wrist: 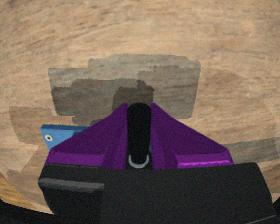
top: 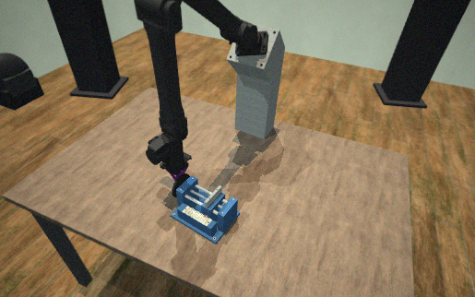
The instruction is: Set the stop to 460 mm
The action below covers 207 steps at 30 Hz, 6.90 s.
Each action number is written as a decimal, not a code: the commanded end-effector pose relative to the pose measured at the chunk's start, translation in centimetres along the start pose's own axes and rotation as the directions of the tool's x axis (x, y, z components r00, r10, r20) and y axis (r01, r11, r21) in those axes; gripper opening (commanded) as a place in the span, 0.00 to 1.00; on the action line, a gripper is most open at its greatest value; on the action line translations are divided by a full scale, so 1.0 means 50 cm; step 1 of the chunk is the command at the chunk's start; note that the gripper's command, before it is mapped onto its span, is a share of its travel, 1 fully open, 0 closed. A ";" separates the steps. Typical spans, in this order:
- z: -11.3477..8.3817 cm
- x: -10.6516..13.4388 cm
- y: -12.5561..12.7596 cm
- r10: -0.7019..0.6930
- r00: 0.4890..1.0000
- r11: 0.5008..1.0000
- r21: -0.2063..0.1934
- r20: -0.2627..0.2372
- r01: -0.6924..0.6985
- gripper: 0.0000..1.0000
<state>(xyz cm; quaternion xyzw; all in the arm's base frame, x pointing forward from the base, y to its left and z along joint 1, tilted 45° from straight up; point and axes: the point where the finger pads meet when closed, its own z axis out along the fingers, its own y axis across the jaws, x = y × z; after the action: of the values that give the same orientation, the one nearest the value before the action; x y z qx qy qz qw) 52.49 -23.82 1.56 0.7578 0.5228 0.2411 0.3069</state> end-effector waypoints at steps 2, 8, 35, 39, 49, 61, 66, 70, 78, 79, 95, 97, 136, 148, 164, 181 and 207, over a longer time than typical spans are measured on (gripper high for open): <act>-0.015 0.009 0.019 -0.003 1.000 1.000 0.002 -0.001 0.003 0.06; -0.021 0.009 0.018 -0.002 1.000 1.000 0.006 -0.001 0.002 0.06; 0.078 0.013 0.027 0.007 1.000 0.999 0.036 -0.003 -0.007 0.06; 0.078 0.013 0.034 0.001 1.000 1.000 0.026 -0.004 -0.001 0.06; 0.028 0.014 0.139 -0.002 1.000 1.000 0.006 -0.003 0.002 0.06; 0.017 0.015 0.175 -0.002 1.000 1.000 -0.027 -0.004 0.002 0.06; 0.017 0.015 0.184 -0.001 1.000 1.000 -0.025 -0.004 0.001 0.06; 0.017 0.015 0.188 -0.002 1.000 1.000 -0.030 -0.003 0.002 0.06; 0.005 0.015 0.202 -0.001 1.000 1.000 -0.025 -0.004 0.001 0.06; 0.004 0.015 0.205 -0.001 1.000 1.000 -0.024 -0.004 0.001 0.06; -0.016 0.012 0.223 -0.002 1.000 1.000 -0.027 -0.003 0.002 0.06; -0.024 0.009 0.224 0.001 1.000 1.000 -0.023 -0.001 -0.001 0.06; -0.145 -0.008 0.138 0.004 1.000 1.000 -0.020 0.008 -0.004 0.06; -0.135 -0.013 0.074 0.003 1.000 1.000 -0.018 0.011 -0.002 0.06; -0.120 -0.008 0.027 -0.001 1.000 1.000 -0.011 0.008 0.001 0.06; -0.088 -0.009 -0.033 0.004 1.000 0.999 0.034 0.005 -0.004 0.06; -0.074 -0.006 -0.078 0.005 1.000 0.999 0.049 0.003 -0.005 0.06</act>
<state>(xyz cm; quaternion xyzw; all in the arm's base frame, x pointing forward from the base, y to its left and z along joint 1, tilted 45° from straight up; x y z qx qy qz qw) 50.43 -23.29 5.88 0.7477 0.5176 0.2528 0.3302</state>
